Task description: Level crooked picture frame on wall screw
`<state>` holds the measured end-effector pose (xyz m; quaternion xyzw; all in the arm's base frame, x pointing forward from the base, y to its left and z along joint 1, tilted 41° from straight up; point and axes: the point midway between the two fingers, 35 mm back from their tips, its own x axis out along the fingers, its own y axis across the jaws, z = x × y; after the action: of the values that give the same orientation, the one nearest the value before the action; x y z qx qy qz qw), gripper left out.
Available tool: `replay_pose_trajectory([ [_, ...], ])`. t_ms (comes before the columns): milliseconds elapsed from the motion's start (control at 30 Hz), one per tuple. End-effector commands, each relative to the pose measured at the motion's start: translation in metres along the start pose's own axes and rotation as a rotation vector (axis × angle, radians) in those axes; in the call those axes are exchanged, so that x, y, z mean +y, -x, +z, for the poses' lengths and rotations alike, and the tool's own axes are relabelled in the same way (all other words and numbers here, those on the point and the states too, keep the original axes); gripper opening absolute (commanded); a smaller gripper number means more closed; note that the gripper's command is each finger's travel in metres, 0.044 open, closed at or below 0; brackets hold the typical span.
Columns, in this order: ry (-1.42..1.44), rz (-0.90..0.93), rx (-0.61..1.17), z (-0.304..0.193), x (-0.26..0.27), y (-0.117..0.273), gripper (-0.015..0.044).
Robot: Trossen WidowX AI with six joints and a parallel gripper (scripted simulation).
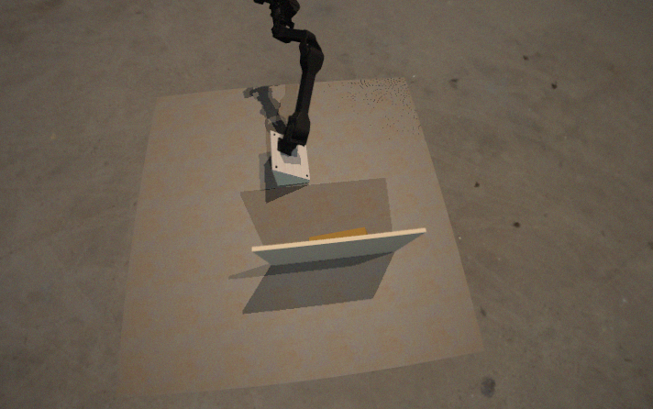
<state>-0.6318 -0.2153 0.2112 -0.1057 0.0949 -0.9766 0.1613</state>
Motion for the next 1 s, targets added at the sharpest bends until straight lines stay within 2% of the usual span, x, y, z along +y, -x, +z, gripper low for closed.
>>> replay_pose_trajectory([
  [0, 0.001, 0.006, 0.002, 0.001, 0.002, 0.0, 0.0374],
  [133, -0.033, 0.111, 0.021, 0.026, 0.047, 0.009, 0.0269],
  [167, -0.062, 0.135, 0.019, 0.036, 0.063, 0.013, 0.026],
  [333, -0.149, 0.215, 0.016, 0.071, 0.118, 0.031, 0.026],
  [533, -0.284, 0.34, 0.024, 0.124, 0.195, 0.075, 0.026],
  [733, -0.452, 0.519, 0.031, 0.188, 0.256, 0.13, 0.026],
  [967, -0.652, 0.709, 0.112, 0.243, 0.321, 0.217, 0.026],
])
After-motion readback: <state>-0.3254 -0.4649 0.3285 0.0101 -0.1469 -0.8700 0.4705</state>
